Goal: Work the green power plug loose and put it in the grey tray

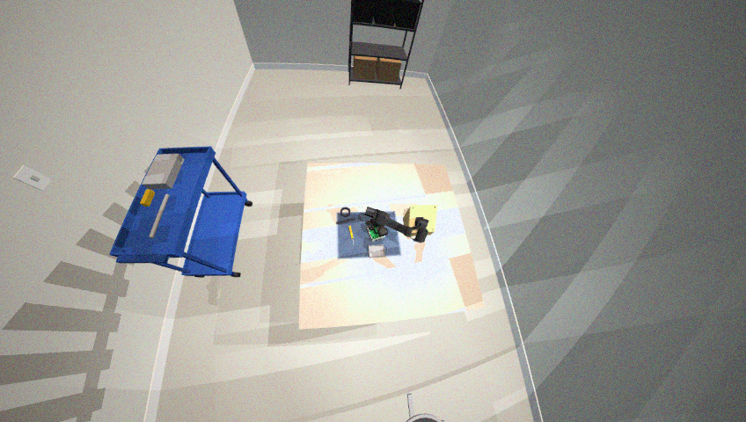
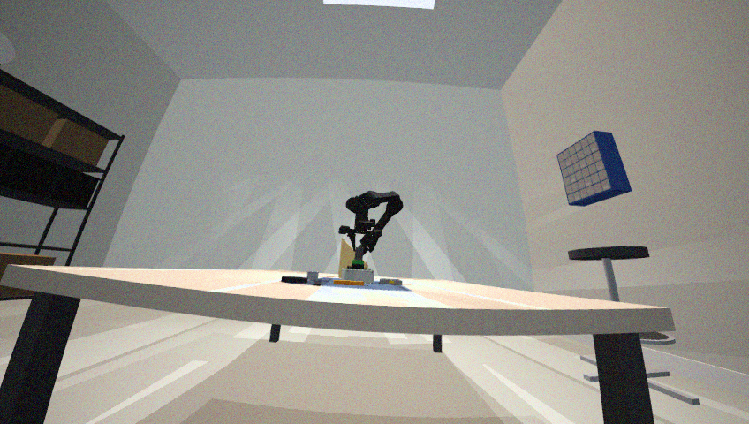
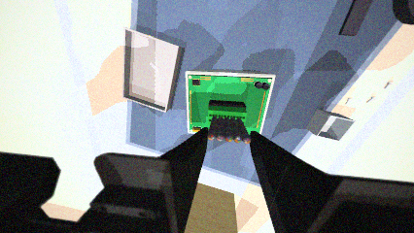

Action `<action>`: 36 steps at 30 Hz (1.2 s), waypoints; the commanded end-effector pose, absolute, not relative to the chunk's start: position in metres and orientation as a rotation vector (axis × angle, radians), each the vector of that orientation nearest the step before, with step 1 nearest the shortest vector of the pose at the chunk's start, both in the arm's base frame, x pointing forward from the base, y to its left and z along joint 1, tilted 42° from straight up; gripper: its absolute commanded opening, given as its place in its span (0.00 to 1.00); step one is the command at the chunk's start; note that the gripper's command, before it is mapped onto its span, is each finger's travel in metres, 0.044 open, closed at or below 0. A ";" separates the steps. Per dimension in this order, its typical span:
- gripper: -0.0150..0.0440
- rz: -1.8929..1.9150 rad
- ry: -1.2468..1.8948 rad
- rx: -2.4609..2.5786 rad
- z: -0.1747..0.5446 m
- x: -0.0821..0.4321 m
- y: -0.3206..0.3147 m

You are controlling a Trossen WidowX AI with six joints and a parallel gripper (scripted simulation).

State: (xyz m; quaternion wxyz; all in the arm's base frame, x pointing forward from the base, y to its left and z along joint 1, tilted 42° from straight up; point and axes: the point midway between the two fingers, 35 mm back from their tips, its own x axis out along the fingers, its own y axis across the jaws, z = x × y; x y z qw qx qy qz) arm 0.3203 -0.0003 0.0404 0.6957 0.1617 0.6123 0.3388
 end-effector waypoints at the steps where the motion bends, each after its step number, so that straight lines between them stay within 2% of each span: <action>1: 0.68 0.755 1.367 0.359 0.039 0.321 0.001; 23: 0.68 0.755 1.367 0.360 0.024 0.321 0.015; 32: 0.28 0.755 1.367 0.360 0.024 0.321 0.015; 36: 0.25 0.755 1.367 0.360 0.024 0.321 0.015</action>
